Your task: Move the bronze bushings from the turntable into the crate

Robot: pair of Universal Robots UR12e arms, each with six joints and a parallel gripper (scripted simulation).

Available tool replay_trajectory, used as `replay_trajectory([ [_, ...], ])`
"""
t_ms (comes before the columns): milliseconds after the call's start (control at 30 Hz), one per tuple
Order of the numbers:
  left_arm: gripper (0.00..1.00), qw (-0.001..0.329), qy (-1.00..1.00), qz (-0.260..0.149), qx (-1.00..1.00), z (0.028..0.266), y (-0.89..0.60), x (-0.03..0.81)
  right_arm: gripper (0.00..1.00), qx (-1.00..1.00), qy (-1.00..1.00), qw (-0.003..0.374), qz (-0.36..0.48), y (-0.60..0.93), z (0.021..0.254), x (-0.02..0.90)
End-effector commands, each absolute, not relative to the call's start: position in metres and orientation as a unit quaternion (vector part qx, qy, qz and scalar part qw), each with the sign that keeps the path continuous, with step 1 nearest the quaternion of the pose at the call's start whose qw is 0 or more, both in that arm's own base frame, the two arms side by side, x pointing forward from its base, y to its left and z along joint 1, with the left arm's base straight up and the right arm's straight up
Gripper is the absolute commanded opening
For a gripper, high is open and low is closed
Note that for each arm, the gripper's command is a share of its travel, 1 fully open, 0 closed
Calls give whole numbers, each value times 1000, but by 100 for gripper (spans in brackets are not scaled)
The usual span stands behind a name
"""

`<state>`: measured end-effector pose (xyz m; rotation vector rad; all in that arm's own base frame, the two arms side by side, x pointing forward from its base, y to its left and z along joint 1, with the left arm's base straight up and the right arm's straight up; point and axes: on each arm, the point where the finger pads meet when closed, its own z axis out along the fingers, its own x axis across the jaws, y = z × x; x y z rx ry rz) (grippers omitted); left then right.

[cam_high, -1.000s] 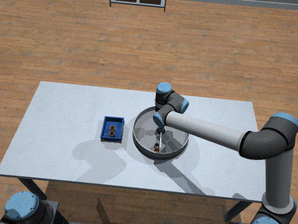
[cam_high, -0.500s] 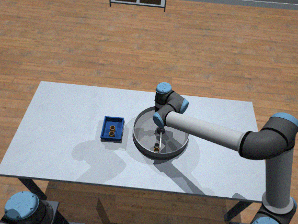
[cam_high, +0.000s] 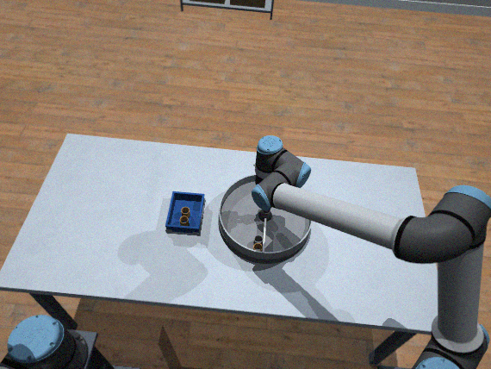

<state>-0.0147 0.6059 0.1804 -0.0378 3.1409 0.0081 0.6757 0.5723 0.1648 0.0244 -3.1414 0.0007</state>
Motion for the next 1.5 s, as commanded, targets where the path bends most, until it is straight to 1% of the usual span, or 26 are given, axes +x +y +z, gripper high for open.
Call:
replay_trajectory([
  [0,100,0,1000,0,-14,177,604,-16,0,7,-1000,-1,-1,571,167,677],
  [167,100,0,1000,0,-14,177,604,-16,0,7,-1000,1,1,570,145,677],
  [233,100,0,1000,0,-14,177,604,-16,0,7,-1000,1,1,570,141,677],
  [400,100,0,1000,0,-14,177,604,-16,0,7,-1000,1,1,570,141,677],
  [433,100,0,1000,0,-14,177,604,-16,0,7,-1000,-2,-2,572,146,678],
  [500,100,0,1000,0,-14,177,604,-16,0,7,-1000,-2,-3,573,148,679],
  [833,100,0,1000,0,-14,177,604,-16,0,7,-1000,0,0,572,143,678],
  [1467,100,0,1000,0,-14,177,604,-16,0,7,-1000,0,-1,572,144,678],
])
